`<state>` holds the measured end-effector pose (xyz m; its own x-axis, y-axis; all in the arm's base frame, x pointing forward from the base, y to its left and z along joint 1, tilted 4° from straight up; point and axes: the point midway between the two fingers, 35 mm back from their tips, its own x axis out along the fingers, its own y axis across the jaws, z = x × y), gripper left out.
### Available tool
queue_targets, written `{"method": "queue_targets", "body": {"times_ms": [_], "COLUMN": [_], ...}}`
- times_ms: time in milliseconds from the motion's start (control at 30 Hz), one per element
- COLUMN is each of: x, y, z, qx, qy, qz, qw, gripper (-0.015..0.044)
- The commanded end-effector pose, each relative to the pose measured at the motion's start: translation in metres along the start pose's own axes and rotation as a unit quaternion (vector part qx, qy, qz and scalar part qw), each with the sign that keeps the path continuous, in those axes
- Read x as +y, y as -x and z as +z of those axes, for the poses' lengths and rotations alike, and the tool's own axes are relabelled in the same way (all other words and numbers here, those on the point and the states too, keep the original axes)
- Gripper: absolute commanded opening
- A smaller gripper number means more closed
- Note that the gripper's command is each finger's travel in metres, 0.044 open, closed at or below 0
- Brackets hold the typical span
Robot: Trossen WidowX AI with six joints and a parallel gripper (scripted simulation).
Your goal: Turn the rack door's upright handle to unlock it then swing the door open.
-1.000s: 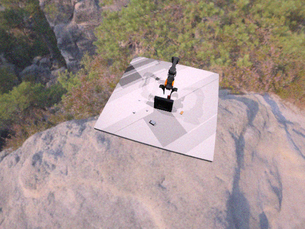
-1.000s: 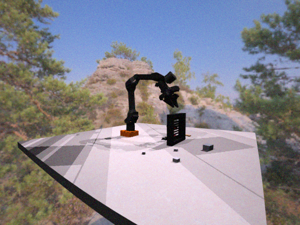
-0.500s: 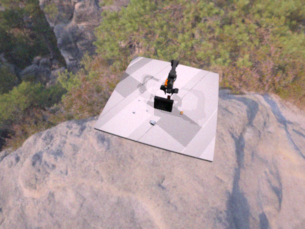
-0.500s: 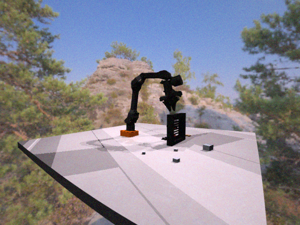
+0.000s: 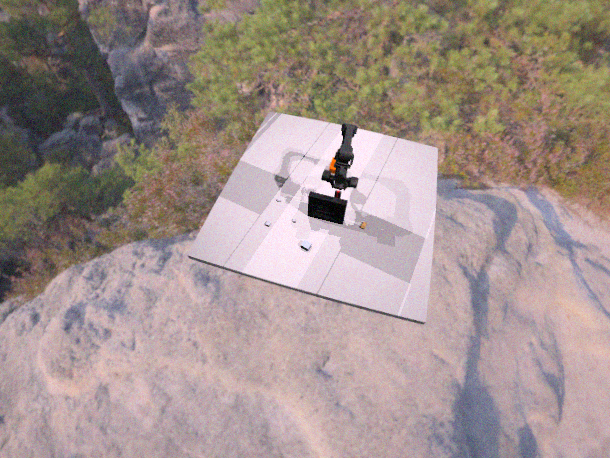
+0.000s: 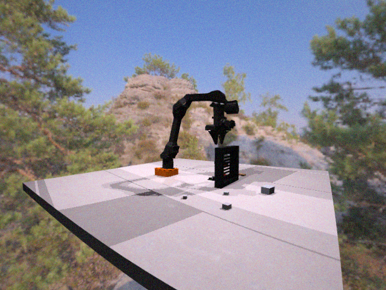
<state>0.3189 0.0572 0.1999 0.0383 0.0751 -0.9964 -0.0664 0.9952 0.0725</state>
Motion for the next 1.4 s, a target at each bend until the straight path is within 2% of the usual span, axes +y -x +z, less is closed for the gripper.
{"method": "queue_targets", "body": {"times_ms": [0,1367], "x": [0.001,0.002], "y": [-0.006,-0.068], "z": [0.0,-0.002], "qx": [0.005,0.005], "qy": [-0.002,-0.002], "qz": [0.003,0.003], "qw": [1.0,1.0], "gripper": [0.029,0.029]}}
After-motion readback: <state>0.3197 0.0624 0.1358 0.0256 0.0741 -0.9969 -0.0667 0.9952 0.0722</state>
